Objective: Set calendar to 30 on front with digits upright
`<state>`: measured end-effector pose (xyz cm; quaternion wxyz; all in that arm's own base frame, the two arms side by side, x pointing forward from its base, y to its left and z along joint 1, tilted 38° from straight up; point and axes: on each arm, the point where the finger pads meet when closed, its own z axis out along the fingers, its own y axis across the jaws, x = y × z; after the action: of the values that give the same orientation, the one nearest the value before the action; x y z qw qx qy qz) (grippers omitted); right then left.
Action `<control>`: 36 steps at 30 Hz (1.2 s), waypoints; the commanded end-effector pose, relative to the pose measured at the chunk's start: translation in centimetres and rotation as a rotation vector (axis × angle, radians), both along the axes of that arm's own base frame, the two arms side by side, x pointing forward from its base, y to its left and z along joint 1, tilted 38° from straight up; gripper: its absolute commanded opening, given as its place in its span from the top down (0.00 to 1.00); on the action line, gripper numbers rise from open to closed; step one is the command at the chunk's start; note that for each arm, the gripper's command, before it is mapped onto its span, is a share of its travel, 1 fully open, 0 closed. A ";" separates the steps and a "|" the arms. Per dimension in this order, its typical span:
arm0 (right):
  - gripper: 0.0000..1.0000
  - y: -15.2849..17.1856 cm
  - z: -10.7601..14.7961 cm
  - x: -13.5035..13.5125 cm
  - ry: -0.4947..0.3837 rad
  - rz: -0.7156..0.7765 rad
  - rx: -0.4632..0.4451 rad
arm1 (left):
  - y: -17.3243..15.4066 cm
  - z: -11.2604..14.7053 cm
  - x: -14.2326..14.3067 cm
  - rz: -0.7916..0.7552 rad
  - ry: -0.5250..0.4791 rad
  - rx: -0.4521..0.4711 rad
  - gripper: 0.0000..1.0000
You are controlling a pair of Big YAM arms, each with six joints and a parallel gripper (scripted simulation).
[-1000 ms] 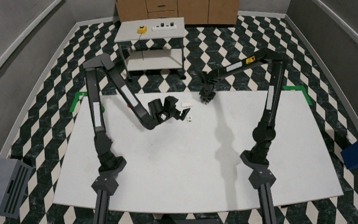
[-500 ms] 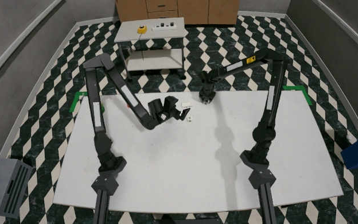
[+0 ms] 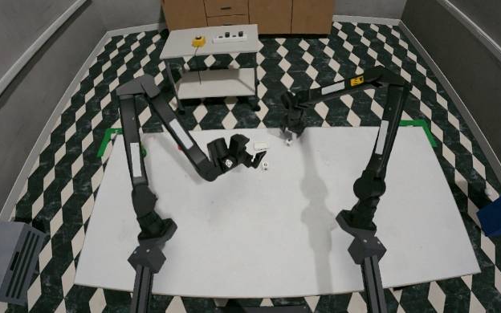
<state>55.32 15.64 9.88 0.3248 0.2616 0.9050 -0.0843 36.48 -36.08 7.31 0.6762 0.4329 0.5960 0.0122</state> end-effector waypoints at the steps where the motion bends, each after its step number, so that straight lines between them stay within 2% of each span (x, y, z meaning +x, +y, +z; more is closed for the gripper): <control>1: 0.01 1.6 2.9 -0.5 -0.034 0.009 0.018 | -0.1 0.4 0.0 -0.003 -0.012 -0.007 0.00; 3: 0.01 1.6 2.9 -0.5 -0.034 0.009 0.018 | -0.1 0.4 0.0 -0.003 -0.012 -0.007 0.00; 8: 0.00 2.7 5.4 -2.1 -0.037 0.009 0.023 | -0.1 0.4 0.0 -0.003 -0.012 -0.007 0.00; 10: 0.00 2.5 1.7 -2.7 0.029 0.008 -0.014 | -0.1 0.4 0.0 -0.003 -0.012 -0.007 0.00; 13: 0.00 1.7 0.4 -2.3 0.041 -0.009 -0.018 | -0.1 0.4 0.0 -0.003 -0.012 -0.007 0.00; 17: 0.00 1.7 0.1 -2.3 0.047 -0.009 -0.022 | -0.1 0.4 0.0 -0.003 -0.012 -0.007 0.00; 18: 0.11 1.9 0.5 -2.0 0.056 0.011 -0.035 | -0.1 0.4 0.0 -0.003 -0.012 -0.007 0.00; 20: 0.11 1.9 0.5 -2.0 0.056 0.011 -0.035 | -0.1 0.4 0.0 -0.003 -0.012 -0.007 0.00; 21: 0.23 2.2 1.3 -2.1 0.056 0.029 -0.037 | -0.1 1.0 -0.1 -0.004 -0.020 -0.021 0.00; 22: 0.34 3.5 -0.4 -2.7 0.106 0.070 -0.061 | -0.6 0.7 -1.0 -0.021 0.009 -0.015 0.00; 23: 0.45 4.0 -1.1 -3.0 0.136 0.092 -0.074 | -0.6 0.7 -1.2 -0.019 0.017 -0.016 0.00; 26: 0.47 6.7 -4.4 -4.6 0.285 0.188 -0.115 | -0.8 1.5 -3.1 -0.013 0.070 -0.017 0.00; 31: 0.47 10.0 -8.8 -7.2 0.477 0.294 -0.152 | 0.2 3.4 -7.5 0.029 0.139 0.011 0.00; 34: 0.47 11.4 -10.6 -8.6 0.561 0.335 -0.166 | 1.6 4.3 -10.1 0.059 0.161 0.035 0.00; 36: 0.47 11.7 -11.0 -9.0 0.581 0.344 -0.168 | 2.0 4.5 -10.9 0.068 0.166 0.043 0.00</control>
<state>45.92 25.91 -1.90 0.0903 0.0658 0.9787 -0.1721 26.85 -34.31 12.27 0.6387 0.4233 0.6422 0.0185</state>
